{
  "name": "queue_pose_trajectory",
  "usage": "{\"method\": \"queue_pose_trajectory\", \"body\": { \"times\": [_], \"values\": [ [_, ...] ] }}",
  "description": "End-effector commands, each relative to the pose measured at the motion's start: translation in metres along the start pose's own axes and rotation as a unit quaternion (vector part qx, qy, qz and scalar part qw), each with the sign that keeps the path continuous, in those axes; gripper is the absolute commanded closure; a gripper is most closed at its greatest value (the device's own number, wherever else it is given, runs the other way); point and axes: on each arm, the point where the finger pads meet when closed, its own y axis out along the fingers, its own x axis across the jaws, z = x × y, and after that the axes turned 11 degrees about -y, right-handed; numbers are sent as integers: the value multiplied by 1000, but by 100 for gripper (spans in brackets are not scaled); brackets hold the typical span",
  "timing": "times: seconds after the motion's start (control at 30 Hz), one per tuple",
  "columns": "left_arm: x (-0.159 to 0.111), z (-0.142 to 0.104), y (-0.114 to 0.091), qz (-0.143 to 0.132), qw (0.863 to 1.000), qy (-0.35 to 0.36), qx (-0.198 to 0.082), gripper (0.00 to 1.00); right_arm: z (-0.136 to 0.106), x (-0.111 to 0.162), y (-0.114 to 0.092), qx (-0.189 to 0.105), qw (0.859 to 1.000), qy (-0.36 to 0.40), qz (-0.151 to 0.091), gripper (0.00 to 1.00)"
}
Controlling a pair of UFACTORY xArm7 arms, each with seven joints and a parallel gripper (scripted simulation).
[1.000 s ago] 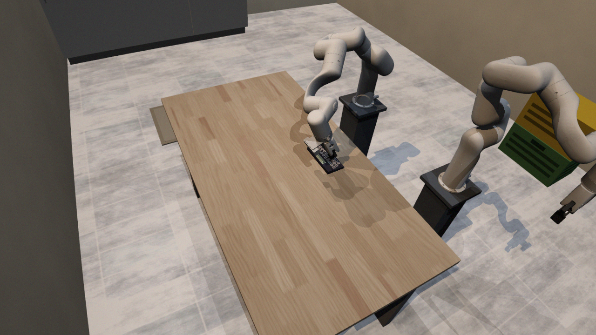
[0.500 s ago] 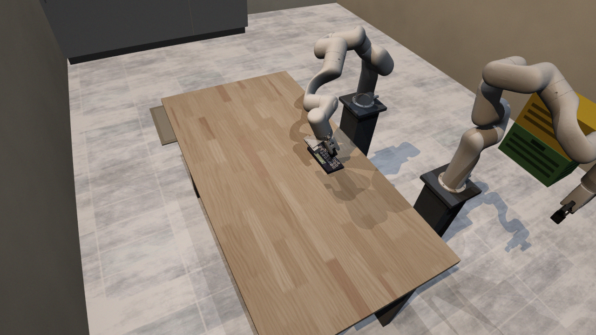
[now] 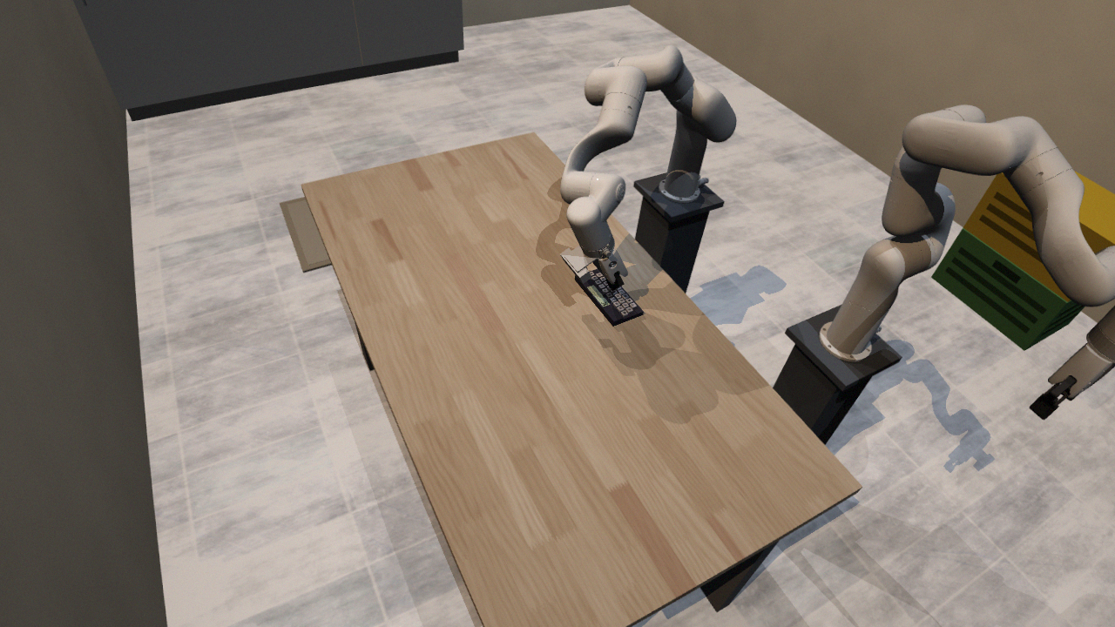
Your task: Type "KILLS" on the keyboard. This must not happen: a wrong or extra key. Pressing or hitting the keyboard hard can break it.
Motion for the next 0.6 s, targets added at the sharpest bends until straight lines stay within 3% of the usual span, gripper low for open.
{"method": "queue_pose_trajectory", "body": {
  "times": [0.0, 0.57],
  "values": [
    [0, 1, -2, -1, 1000, 0, 3, 0, 3, 16, -5, 3, 1000, -1, 1, 100],
    [0, 1, -2, -1, 1000, 0, 3, 0, 5, 26, -4, 3, 1000, -1, 1, 100]
  ]
}}
